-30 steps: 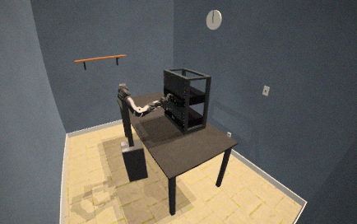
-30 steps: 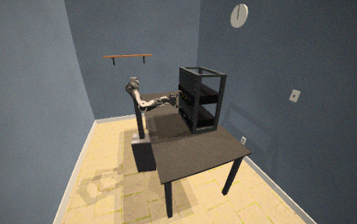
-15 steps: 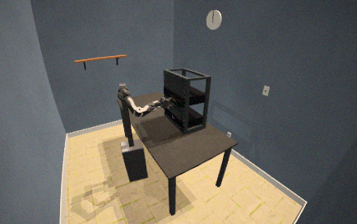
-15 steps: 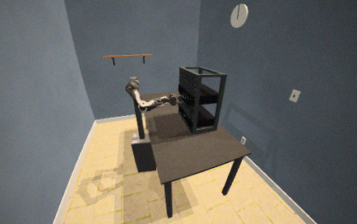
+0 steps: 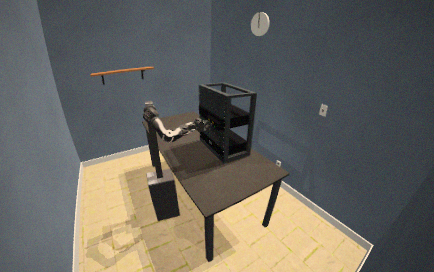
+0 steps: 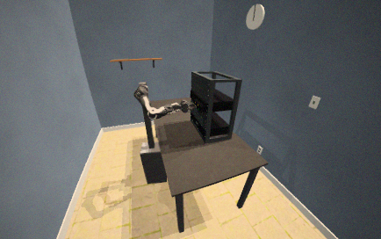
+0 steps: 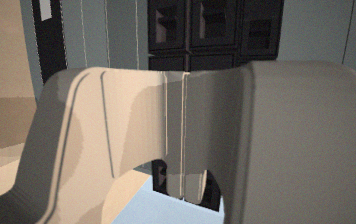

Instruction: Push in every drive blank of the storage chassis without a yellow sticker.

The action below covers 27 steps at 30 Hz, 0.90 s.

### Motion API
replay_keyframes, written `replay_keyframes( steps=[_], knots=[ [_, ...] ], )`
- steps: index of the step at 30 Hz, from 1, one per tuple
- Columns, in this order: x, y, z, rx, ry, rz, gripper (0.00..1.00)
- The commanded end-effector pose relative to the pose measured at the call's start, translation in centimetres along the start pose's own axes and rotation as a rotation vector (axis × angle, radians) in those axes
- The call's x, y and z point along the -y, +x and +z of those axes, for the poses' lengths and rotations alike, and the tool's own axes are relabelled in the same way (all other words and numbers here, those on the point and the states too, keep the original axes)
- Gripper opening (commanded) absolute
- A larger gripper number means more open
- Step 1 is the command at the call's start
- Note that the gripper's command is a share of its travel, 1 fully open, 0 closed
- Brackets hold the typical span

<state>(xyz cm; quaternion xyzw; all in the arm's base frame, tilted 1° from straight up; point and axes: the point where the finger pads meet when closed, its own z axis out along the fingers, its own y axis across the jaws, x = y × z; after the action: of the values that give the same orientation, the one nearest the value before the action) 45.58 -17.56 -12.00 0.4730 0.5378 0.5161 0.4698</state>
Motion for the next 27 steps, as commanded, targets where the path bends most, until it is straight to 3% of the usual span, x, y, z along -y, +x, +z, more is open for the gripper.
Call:
replay_keyframes(
  steps=[1, 14, 21, 23, 27],
  knots=[
    [-0.4, -0.1, 0.0, 0.001, -0.013, 0.003, 0.00],
    [-0.3, 0.5, -0.2, -0.002, -0.016, 0.002, 0.00],
    [1.4, 4.2, -2.1, -0.001, -0.017, 0.002, 0.00],
    [1.4, 4.2, -2.1, -0.001, -0.017, 0.002, 0.00],
    [2.8, 7.2, -3.5, -0.001, -0.017, 0.003, 0.00]
  ],
)
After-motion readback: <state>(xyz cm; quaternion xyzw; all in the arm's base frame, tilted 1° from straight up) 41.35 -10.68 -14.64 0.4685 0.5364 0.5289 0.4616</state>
